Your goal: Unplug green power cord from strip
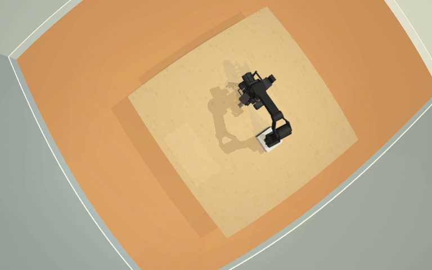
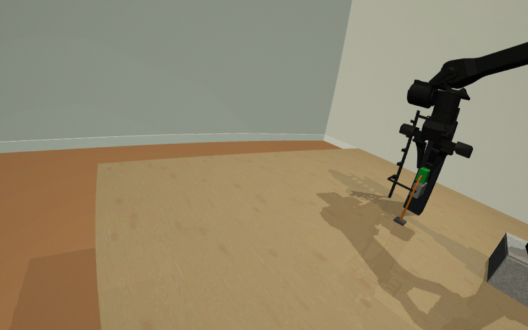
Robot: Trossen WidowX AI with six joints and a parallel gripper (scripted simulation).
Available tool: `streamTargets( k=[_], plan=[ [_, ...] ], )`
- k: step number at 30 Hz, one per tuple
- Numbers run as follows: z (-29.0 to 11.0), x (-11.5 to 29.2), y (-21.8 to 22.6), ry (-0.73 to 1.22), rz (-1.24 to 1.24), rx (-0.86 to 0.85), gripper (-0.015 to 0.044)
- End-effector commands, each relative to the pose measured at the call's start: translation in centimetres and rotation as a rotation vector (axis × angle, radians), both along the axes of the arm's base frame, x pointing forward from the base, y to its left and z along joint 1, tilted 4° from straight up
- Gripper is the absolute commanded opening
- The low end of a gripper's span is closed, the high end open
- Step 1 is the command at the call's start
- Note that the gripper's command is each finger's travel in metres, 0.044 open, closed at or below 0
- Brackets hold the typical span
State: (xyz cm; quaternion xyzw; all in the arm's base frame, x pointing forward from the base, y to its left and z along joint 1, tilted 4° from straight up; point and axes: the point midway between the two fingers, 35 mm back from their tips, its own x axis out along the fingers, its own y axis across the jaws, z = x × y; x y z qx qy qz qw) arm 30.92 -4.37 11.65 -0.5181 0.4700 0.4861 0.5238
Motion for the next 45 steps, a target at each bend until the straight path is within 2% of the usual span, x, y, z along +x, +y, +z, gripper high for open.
streamTargets(
  k=[1,6,10,18,45],
  plan=[
    [-0.8,-0.1,0.0,0.006,0.003,0.0,0.016],
    [-0.9,-0.1,0.0,0.006,0.003,0.0,0.016],
    [-0.6,0.0,0.0,0.003,0.0,0.0,0.0055],
    [-0.6,0.0,0.0,0.003,0.0,0.0,0.0002],
    [-0.5,0.1,4.0,0.005,0.002,0.004,0.0]
  ],
)
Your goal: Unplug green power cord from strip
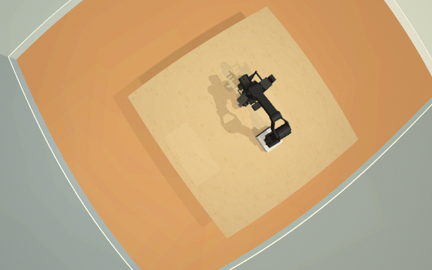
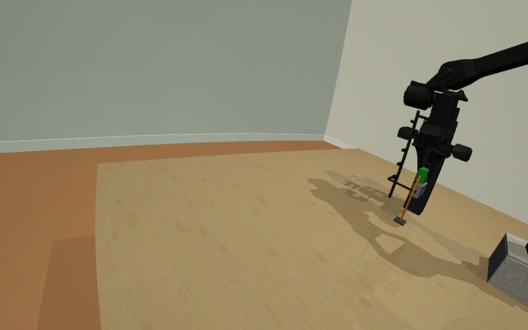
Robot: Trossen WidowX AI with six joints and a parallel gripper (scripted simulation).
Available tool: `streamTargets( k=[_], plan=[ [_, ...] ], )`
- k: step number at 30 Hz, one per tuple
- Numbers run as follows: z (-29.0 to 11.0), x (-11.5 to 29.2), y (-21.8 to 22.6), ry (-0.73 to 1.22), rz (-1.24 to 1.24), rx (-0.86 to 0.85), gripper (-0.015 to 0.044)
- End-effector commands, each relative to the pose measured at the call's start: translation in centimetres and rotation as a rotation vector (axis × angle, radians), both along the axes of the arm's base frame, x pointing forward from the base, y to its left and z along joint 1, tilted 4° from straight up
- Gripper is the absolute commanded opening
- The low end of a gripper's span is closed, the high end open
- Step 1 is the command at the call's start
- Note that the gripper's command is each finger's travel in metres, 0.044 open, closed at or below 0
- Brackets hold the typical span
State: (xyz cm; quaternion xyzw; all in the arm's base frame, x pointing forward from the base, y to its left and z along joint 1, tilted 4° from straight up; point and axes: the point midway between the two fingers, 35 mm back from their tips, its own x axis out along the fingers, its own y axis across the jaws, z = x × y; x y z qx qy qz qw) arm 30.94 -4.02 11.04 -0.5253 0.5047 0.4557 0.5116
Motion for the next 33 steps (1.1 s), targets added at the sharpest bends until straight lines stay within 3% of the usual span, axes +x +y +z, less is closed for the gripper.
streamTargets(
  k=[1,11,24,28,33],
  plan=[
    [0.1,0.1,3.9,-0.005,0.051,0.086,0.0],
    [0.1,-0.1,5.5,-0.004,0.052,0.088,0.0],
    [0.0,-0.2,4.1,-0.003,0.053,0.087,0.0341],
    [0.5,-0.1,6.2,-0.003,0.053,0.088,0.044],
    [1.4,-0.4,10.1,-0.004,0.053,0.091,0.044]
  ],
)
